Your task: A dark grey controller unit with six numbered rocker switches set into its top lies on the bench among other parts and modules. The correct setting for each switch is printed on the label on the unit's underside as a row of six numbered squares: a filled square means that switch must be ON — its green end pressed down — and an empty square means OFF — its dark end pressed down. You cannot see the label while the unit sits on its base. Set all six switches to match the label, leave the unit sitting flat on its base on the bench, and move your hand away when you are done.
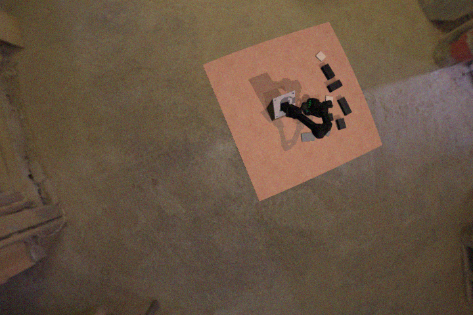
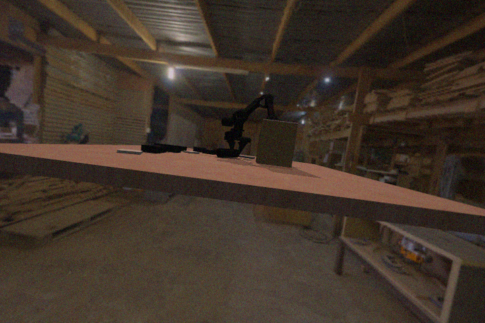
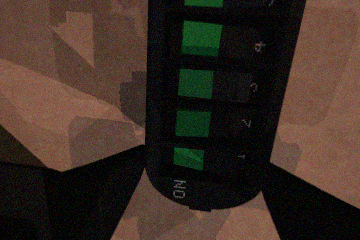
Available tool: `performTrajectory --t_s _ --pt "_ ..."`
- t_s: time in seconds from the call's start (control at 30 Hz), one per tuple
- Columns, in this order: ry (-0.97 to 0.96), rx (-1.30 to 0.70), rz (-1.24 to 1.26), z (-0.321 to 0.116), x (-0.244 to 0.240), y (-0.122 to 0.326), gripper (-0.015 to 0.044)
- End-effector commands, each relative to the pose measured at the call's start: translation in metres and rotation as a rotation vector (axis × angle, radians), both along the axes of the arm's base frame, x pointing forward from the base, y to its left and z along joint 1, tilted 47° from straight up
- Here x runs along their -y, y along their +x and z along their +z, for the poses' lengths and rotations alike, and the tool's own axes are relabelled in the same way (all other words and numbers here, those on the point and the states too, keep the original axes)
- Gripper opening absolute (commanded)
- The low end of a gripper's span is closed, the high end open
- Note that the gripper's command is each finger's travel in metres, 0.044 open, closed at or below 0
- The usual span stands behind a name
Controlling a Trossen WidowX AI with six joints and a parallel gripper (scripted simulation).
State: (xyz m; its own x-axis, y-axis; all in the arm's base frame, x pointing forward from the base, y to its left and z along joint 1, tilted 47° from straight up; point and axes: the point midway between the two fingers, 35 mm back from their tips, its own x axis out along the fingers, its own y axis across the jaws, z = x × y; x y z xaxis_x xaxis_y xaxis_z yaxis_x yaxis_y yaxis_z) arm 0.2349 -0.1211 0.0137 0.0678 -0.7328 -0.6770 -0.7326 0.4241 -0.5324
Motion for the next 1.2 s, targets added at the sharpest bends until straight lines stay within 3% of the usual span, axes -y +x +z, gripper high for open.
performTrajectory --t_s 0.0,0.33,0.47,0.77,1.0,1.17 --pt "0.008 -0.002 0.005 -0.003 0.001 -0.001 0.0338" --pt "0.000 0.000 0.000 -0.001 0.002 0.000 0.0338" --pt "0.000 0.000 -0.001 -0.002 0.002 -0.001 0.0440" --pt "0.001 0.000 0.000 -0.002 0.001 0.000 0.0440" --pt "-0.002 0.003 -0.001 -0.005 -0.059 0.034 0.0440" --pt "-0.003 0.003 -0.001 -0.005 -0.061 0.035 0.0440"
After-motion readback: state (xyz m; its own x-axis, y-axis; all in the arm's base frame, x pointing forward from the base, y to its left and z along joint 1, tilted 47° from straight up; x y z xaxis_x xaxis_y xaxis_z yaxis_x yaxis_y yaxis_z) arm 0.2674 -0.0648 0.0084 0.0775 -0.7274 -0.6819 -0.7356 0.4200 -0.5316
